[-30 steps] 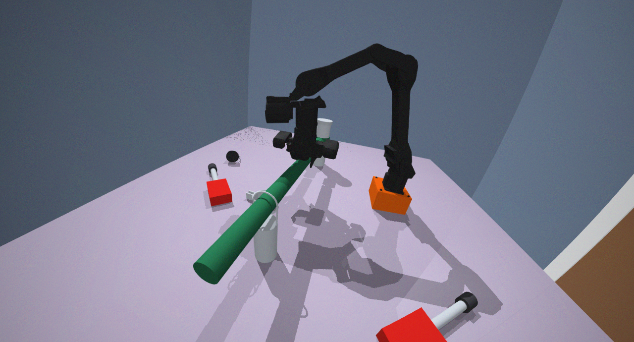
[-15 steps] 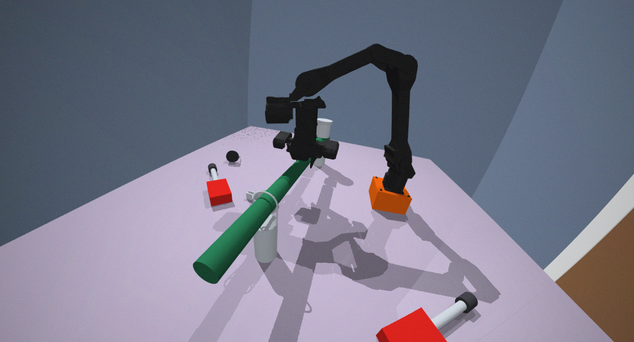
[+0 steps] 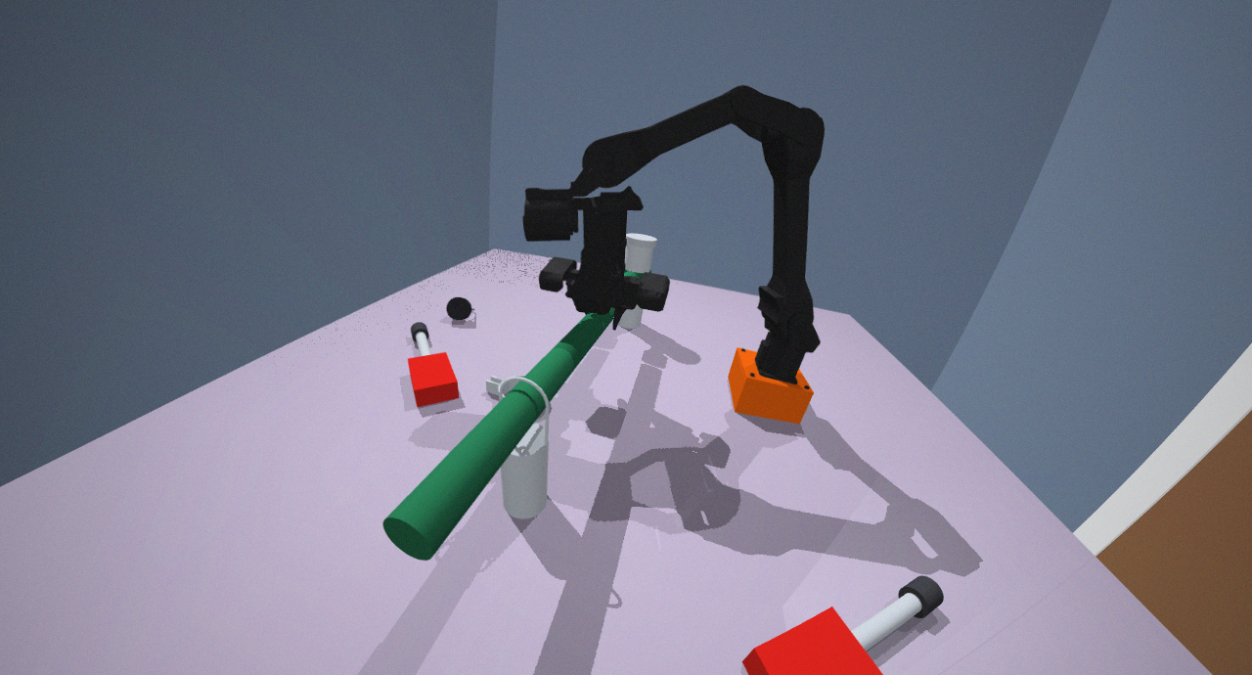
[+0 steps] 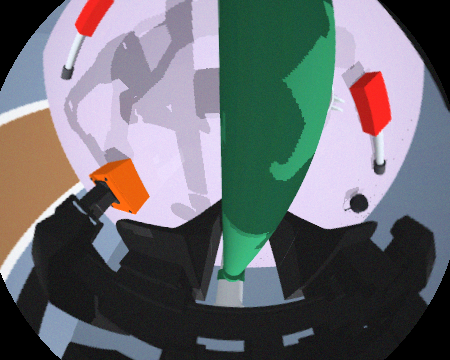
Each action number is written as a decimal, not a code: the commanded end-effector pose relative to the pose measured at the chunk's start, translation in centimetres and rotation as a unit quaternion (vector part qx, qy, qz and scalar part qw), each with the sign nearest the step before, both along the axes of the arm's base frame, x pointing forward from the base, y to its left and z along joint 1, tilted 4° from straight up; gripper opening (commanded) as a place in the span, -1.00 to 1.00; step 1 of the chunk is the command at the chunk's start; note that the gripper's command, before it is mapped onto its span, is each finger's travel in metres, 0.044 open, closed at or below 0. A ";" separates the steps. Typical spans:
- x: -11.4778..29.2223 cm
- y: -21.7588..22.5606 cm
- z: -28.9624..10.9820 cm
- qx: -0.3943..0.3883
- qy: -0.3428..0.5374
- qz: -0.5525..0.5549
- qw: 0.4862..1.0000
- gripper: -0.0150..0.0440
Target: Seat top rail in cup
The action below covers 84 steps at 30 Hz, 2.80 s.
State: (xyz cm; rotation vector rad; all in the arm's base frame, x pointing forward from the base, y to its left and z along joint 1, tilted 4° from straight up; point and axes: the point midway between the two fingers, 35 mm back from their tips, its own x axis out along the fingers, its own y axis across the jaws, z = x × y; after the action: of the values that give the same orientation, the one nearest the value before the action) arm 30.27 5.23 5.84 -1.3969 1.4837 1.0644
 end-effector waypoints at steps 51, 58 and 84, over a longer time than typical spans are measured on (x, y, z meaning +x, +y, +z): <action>0.1 -2.3 0.2 -0.001 0.001 0.002 1.000 -0.49; 0.1 -2.3 0.2 -0.001 0.001 0.002 1.000 -0.49; 0.1 -1.8 0.0 0.006 0.005 0.001 1.000 -0.49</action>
State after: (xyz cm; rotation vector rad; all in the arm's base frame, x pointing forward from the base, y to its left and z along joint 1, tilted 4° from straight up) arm 30.31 3.47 5.69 -1.3823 1.4782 1.0835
